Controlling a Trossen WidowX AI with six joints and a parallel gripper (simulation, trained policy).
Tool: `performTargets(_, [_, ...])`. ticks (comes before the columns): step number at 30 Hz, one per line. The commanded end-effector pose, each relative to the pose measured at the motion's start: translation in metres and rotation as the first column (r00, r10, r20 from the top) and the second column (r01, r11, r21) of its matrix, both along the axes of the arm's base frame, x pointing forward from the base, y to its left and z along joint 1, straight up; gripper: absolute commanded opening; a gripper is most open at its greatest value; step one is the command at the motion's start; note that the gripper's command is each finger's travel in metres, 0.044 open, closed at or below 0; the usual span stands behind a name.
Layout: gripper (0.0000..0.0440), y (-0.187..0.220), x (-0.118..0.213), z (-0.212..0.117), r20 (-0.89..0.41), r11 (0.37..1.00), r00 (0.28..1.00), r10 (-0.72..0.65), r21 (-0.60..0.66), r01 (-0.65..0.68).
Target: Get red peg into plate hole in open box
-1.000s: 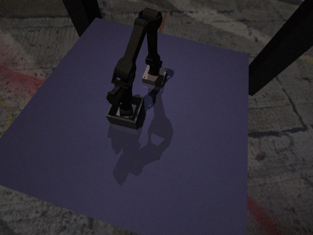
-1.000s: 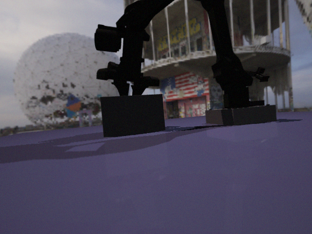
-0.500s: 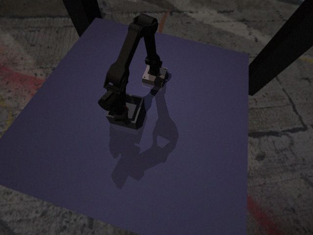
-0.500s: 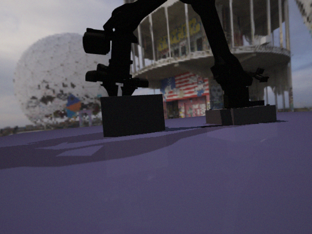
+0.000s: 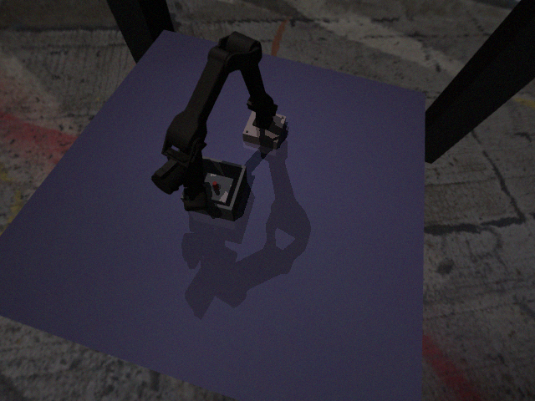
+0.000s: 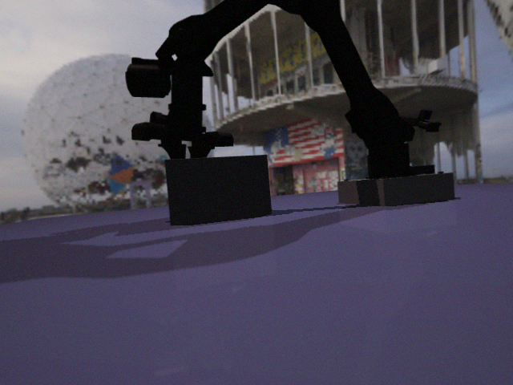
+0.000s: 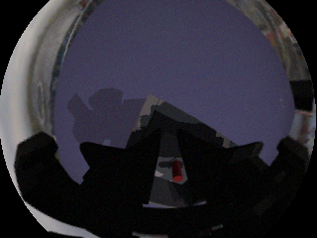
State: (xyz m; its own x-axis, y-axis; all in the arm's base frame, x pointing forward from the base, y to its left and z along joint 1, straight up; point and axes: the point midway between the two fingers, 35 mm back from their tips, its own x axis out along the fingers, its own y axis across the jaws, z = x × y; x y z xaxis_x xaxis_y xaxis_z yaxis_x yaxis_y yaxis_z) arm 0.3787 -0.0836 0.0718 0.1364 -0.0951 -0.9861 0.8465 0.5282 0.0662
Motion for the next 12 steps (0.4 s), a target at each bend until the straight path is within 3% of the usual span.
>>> performTargets(1, [0.0098, -0.004, 0.002, -0.003, -0.015, 1.000, 1.000, 0.002, 0.011, -0.001])
performTargets(12, [0.0079, -0.034, 0.008, 0.000, -0.028, 1.000, 1.000, -0.012, 0.002, 0.012])
